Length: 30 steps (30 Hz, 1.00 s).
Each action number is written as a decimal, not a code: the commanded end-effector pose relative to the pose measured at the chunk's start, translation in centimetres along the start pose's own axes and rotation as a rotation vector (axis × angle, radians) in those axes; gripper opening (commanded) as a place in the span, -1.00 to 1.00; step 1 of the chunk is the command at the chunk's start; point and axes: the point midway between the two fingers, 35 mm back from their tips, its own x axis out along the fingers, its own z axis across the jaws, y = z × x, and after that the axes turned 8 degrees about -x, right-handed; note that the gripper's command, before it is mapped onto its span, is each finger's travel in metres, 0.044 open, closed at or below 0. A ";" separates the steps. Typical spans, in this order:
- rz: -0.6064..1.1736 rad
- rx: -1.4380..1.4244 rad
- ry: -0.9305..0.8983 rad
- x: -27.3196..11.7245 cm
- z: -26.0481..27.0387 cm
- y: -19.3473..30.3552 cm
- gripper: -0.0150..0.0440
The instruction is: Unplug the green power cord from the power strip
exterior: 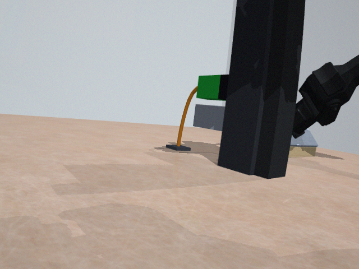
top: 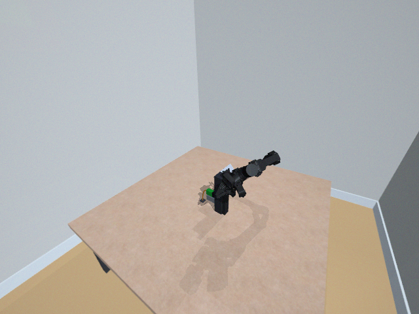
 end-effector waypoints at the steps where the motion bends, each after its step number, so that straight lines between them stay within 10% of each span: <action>1: 0.132 0.557 -0.127 3.3 1.8 6.3 0.05; 16: 0.456 1.419 -0.369 5.4 9.7 14.5 0.05; 30: 1.495 2.597 -0.795 0.9 23.4 16.7 0.05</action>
